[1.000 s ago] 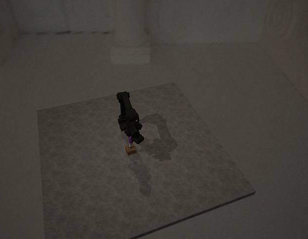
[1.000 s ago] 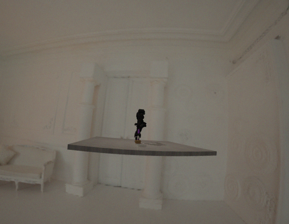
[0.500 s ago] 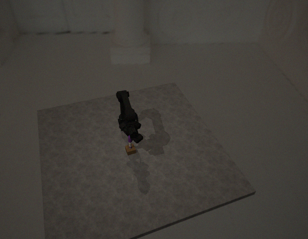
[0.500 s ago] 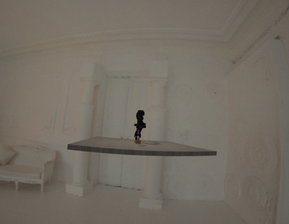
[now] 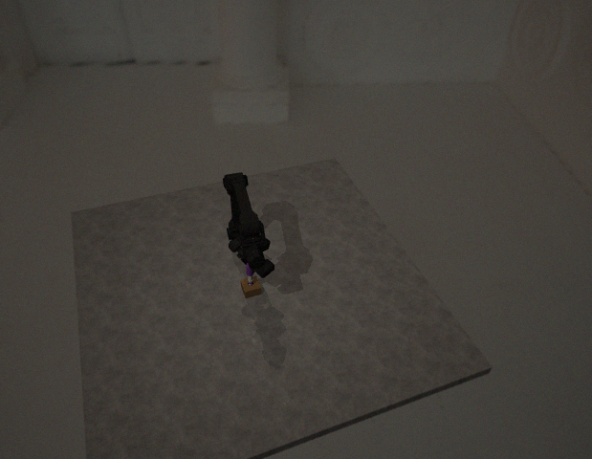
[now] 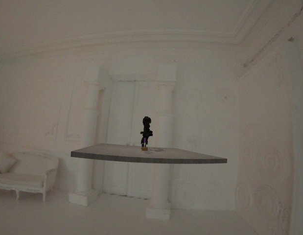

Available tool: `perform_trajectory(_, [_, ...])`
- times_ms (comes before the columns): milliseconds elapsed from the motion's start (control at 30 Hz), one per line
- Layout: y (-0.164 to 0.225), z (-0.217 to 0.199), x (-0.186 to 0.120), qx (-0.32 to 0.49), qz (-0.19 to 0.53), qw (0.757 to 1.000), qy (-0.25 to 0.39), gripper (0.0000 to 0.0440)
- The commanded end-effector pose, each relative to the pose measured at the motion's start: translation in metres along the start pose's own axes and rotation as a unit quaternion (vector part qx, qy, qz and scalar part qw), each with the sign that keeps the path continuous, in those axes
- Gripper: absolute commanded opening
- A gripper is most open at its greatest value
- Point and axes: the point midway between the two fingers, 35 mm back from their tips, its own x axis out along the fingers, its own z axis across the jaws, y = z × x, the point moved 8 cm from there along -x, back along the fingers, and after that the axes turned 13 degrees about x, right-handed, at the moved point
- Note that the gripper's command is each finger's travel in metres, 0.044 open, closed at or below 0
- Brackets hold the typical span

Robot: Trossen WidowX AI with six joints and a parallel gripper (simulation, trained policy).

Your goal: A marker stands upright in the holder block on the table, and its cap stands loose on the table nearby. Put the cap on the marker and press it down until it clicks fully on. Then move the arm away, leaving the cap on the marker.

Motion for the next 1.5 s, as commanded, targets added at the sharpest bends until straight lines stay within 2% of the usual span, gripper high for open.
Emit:
perform_trajectory(0, [0.001, 0.000, 0.012, -0.008, -0.008, 1.000, -0.008, 0.0000])
perform_trajectory(667, [0.004, -0.002, 0.050, -0.039, -0.014, 0.999, -0.013, 0.0001])
perform_trajectory(1267, [0.004, -0.003, 0.066, -0.065, -0.006, 0.998, -0.004, 0.0013])
perform_trajectory(1300, [0.004, -0.002, 0.068, -0.066, -0.006, 0.998, -0.004, 0.0015])
perform_trajectory(1333, [0.004, -0.002, 0.069, -0.067, -0.006, 0.998, -0.006, 0.0041])
perform_trajectory(1467, [0.003, 0.000, 0.072, -0.078, -0.003, 0.997, -0.004, 0.0052])
